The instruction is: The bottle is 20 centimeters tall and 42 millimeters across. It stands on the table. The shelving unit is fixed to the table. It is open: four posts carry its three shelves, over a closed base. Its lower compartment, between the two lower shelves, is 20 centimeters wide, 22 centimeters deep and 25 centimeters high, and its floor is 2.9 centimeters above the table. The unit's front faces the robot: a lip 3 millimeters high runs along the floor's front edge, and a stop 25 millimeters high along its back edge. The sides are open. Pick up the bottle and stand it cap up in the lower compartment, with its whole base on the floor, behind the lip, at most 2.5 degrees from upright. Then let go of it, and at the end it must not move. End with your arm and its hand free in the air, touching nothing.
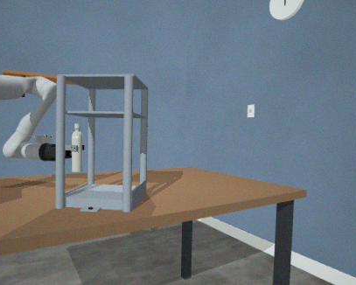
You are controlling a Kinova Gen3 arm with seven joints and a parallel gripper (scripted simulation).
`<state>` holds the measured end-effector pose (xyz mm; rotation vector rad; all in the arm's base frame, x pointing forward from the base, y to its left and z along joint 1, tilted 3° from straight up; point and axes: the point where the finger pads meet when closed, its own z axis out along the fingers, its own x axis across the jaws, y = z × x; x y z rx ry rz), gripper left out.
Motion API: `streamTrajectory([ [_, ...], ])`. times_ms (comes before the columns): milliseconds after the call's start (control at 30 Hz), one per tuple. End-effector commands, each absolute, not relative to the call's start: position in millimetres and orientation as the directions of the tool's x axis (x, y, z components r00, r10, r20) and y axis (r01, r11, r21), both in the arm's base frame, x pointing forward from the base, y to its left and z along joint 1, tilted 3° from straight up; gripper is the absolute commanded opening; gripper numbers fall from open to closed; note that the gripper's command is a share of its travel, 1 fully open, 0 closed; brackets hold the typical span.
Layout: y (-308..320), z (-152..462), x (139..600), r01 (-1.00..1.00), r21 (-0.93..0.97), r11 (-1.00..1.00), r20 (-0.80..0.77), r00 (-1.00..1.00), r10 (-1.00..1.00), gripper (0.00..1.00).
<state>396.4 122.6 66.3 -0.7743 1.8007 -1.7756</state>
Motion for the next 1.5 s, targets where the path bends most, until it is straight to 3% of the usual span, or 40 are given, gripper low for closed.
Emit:
streamTrajectory([
  [0,121.1,67.2,395.5,-0.055,-0.998,-0.009,0.046,-0.717,-0.695,0.0],
  [1467,35.0,71.4,333.2,-0.055,-0.998,-0.009,0.046,-0.717,-0.695,0.0],
])
